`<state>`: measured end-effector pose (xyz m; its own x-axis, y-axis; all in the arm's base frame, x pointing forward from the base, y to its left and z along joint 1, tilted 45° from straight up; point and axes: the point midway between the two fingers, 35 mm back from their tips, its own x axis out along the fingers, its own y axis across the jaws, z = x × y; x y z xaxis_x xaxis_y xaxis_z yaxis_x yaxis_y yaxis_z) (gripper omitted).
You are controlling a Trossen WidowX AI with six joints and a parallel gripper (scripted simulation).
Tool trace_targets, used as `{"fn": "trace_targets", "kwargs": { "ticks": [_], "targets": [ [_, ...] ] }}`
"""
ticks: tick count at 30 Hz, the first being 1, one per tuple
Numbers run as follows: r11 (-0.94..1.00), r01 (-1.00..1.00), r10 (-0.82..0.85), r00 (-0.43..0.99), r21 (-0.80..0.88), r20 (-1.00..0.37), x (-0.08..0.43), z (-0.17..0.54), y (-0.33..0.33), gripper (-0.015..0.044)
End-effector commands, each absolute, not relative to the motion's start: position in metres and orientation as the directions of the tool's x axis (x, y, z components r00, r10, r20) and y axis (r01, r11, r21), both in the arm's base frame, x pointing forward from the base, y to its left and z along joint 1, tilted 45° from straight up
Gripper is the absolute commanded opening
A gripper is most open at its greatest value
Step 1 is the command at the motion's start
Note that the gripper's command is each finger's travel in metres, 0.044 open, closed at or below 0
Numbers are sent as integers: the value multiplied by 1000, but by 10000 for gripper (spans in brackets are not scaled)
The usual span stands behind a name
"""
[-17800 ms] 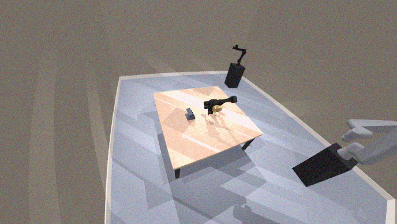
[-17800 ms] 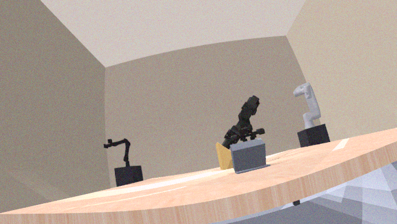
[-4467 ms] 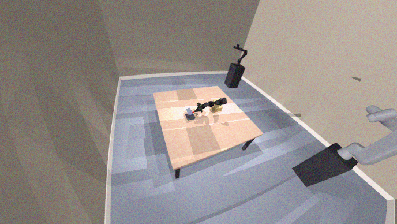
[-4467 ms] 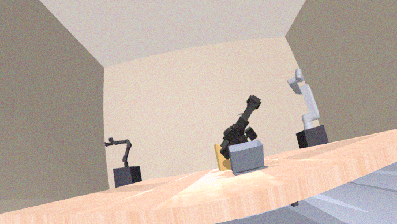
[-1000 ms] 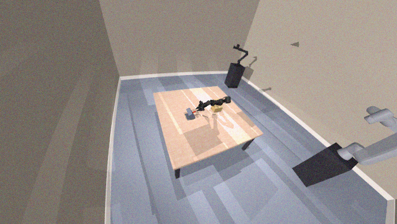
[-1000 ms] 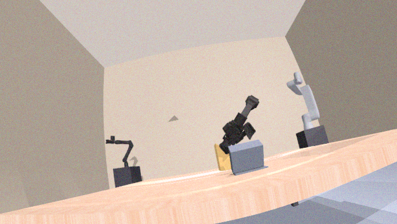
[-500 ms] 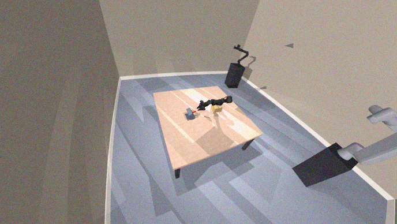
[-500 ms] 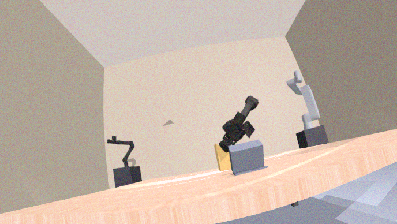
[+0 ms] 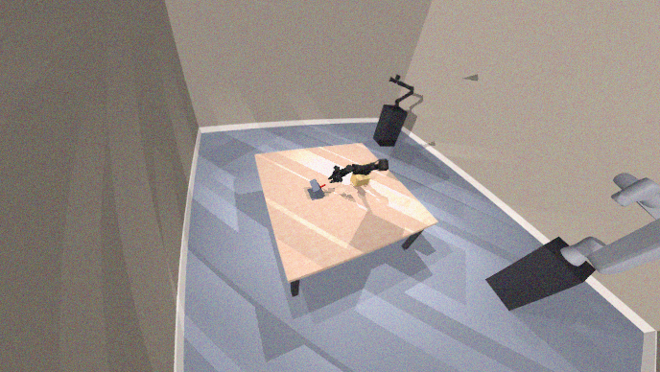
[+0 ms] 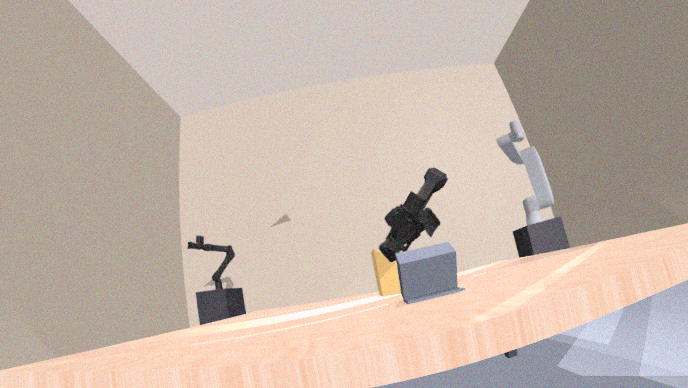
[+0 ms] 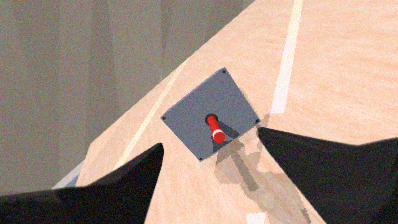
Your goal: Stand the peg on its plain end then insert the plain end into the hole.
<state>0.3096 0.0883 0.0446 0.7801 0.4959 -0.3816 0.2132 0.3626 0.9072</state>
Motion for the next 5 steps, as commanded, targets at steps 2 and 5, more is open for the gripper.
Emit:
{"fn": "trace_targets", "kwargs": {
  "ticks": [2, 5],
  "targets": [
    [364, 214, 498, 777, 906, -384, 305, 45, 86, 440],
    [364, 214, 498, 777, 906, -384, 304, 47, 85, 440]
  ]
}}
